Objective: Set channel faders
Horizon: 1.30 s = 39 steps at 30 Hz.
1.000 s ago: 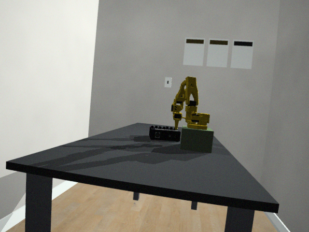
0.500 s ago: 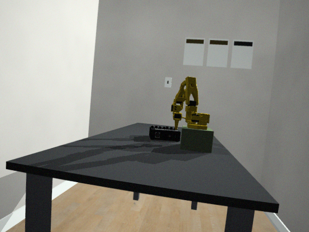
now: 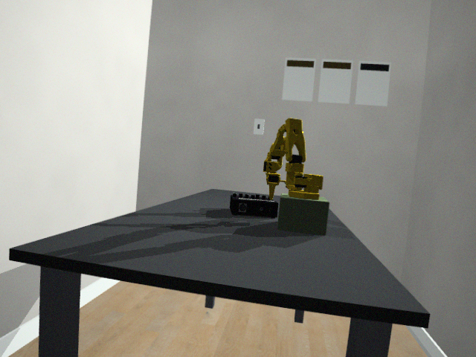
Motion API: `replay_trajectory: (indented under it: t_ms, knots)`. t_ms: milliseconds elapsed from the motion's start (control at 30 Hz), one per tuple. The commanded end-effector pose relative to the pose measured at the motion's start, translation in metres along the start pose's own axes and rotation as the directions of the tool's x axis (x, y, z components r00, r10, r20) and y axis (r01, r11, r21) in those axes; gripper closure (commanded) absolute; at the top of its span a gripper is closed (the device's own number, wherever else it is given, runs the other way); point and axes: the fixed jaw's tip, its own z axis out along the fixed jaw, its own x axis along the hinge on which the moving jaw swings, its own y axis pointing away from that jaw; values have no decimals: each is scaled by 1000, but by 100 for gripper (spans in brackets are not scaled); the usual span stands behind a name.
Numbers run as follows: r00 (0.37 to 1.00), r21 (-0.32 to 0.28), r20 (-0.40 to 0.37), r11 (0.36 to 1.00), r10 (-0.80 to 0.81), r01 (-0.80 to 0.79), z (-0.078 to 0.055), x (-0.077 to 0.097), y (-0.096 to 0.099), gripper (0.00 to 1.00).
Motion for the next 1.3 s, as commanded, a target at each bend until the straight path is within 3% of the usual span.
replay_trajectory:
  t_ms: [0,1267]
  knots:
    - [1000,-7,-1,1000,8,-8,1,-1,5,100]
    - [1000,-7,-1,1000,15,-15,-1,-1,11,100]
